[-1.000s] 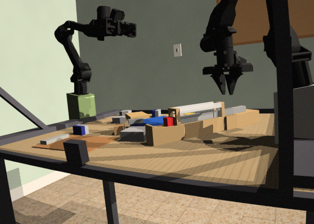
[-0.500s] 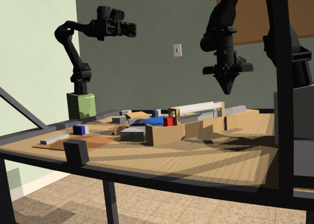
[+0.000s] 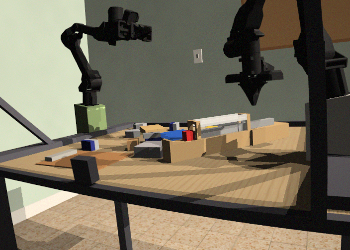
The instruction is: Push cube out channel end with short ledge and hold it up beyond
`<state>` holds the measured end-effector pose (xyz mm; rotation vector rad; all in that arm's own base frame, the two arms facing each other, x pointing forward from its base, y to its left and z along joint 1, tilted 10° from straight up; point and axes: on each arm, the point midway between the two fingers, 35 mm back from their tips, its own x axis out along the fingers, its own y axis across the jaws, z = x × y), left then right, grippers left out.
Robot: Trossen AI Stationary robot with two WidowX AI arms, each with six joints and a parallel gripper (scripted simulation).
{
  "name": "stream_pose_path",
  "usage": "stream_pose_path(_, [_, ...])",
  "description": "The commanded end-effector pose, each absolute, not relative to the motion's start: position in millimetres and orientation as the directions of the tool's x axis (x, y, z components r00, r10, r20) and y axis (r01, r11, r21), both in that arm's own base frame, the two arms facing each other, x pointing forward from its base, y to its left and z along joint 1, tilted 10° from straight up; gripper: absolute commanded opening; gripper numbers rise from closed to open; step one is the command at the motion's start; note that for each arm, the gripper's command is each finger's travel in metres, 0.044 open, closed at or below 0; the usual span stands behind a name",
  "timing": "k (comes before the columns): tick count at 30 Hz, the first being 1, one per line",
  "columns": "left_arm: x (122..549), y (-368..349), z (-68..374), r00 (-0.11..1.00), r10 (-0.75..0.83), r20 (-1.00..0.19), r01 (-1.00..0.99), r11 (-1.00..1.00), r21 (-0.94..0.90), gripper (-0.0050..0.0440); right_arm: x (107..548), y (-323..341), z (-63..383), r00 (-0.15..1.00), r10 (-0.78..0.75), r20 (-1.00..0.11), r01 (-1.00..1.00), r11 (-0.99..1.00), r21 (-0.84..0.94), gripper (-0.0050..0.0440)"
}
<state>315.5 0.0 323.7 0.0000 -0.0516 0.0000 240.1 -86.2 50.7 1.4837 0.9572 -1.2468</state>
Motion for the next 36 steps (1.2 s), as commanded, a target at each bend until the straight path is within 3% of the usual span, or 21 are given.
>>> stream_pose_path(1, [314,0,332,0.997,-0.003,0.072,0.002,1.0,0.003,0.0,242,-91,54,0.19,-0.009,-0.982,0.974,-0.124,0.19,0.0])
stream_pose_path(24, [314,0,332,0.997,-0.003,0.072,0.002,1.0,0.003,0.0,240,-109,51,0.189,-0.002,-0.982,0.878,0.448,0.168,0.0])
stream_pose_path(36, [314,0,332,0.997,-0.003,0.072,0.002,1.0,0.003,0.0,238,-120,49,0.188,-0.002,-0.982,0.665,0.736,0.126,0.0])
